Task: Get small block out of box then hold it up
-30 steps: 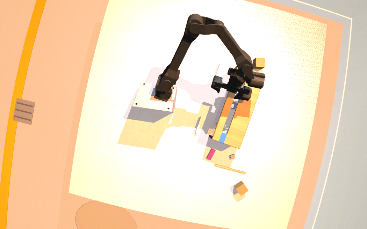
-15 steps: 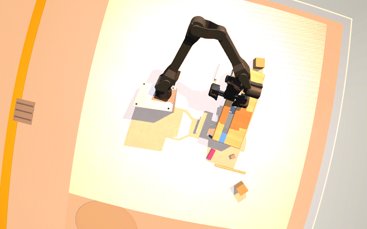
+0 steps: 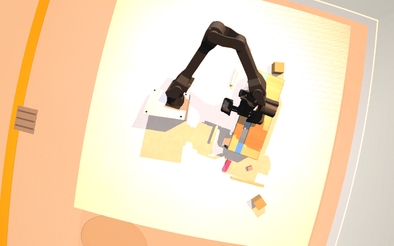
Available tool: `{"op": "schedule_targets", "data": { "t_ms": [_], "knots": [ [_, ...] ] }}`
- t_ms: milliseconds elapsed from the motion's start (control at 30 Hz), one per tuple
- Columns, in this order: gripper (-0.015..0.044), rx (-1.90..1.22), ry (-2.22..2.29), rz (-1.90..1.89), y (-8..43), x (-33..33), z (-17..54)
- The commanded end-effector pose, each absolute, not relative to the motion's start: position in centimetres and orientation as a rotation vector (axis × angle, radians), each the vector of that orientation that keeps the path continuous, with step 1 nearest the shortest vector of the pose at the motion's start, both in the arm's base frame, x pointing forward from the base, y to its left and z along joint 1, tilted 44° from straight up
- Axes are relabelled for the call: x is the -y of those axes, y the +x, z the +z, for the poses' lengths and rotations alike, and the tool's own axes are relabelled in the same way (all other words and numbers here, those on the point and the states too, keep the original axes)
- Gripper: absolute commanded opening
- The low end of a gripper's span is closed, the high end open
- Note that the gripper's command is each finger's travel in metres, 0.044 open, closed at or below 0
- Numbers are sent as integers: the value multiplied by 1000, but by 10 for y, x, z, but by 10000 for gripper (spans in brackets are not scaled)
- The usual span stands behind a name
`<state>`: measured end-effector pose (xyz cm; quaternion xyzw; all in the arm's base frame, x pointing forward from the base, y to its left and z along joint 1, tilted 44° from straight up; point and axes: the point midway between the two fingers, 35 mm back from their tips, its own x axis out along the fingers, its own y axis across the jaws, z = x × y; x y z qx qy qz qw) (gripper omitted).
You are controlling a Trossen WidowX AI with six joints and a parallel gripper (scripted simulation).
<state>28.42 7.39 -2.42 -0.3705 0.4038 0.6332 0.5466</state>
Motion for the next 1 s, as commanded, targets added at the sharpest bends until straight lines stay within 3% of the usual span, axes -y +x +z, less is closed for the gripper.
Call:
{"op": "schedule_targets", "data": {
  "t_ms": [0,967],
  "knots": [
    [400,-968,-877,1499,282,-63,-35],
    [400,-970,-880,1498,280,-11,-83]
  ]
}}
